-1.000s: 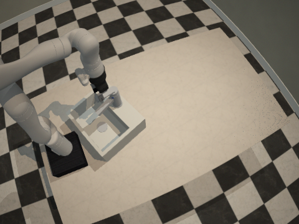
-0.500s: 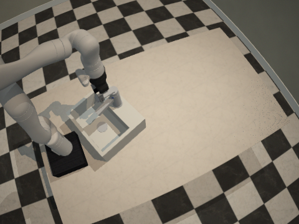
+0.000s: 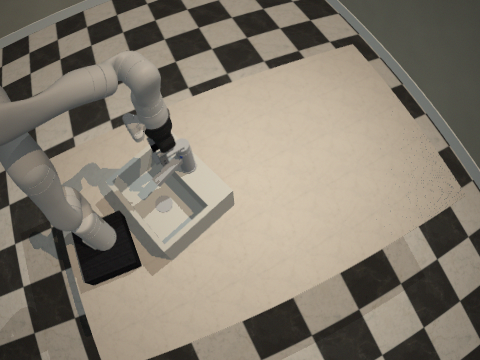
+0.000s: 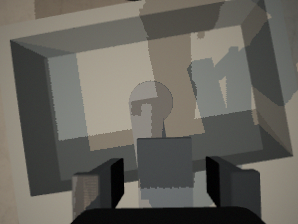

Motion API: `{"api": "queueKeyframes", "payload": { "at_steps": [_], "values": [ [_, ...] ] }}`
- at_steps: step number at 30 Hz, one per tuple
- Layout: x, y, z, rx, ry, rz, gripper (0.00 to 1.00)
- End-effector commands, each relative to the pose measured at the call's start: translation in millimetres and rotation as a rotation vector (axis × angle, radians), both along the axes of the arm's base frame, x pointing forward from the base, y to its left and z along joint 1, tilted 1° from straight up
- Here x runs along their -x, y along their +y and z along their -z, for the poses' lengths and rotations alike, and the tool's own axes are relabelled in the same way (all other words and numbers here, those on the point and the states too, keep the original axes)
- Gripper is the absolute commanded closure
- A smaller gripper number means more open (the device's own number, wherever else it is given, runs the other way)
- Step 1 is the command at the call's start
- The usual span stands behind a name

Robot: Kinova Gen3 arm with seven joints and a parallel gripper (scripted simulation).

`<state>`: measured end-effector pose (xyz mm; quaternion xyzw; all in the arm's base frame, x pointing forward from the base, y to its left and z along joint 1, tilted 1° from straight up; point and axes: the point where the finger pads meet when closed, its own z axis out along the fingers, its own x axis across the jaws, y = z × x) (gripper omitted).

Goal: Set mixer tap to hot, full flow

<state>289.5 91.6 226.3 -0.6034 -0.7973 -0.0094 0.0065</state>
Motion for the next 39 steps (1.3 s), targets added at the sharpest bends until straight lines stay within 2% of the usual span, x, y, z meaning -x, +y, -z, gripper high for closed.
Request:
{"api": "queueKeyframes", "payload": {
  "at_steps": [1, 19, 39],
  "values": [
    [0.7, 0, 2.9, 0.0, 0.003, -0.001, 0.0],
    [0.8, 0, 14.1, 0.0, 0.003, -0.001, 0.0],
    [0.8, 0, 15.3, 0.0, 0.003, -0.001, 0.0]
  ]
}}
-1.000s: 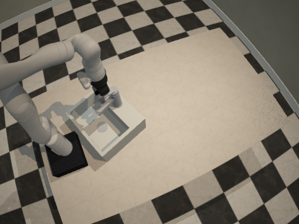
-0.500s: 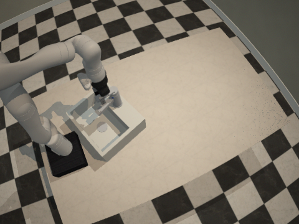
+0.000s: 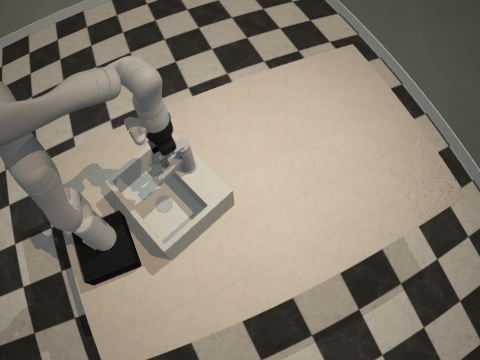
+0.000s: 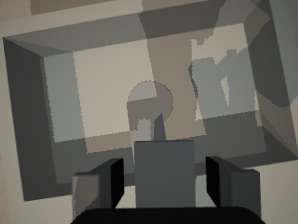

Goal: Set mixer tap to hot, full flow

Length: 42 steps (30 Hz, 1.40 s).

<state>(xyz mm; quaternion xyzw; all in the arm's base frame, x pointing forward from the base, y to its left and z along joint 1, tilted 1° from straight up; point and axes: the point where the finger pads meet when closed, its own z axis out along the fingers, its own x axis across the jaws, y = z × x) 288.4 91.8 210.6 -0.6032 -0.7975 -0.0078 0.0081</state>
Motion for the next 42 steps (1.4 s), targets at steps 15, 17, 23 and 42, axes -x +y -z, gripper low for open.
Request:
{"api": "queueKeyframes", "payload": {
  "at_steps": [15, 17, 23, 42],
  "values": [
    [-0.3, 0.1, -0.4, 0.0, -0.001, 0.0, 0.0],
    [-0.3, 0.1, -0.4, 0.0, -0.001, 0.0, 0.0],
    [-0.3, 0.1, -0.4, 0.0, -0.001, 0.0, 0.0],
    [-0.3, 0.1, -0.4, 0.0, -0.001, 0.0, 1.0]
  ]
}}
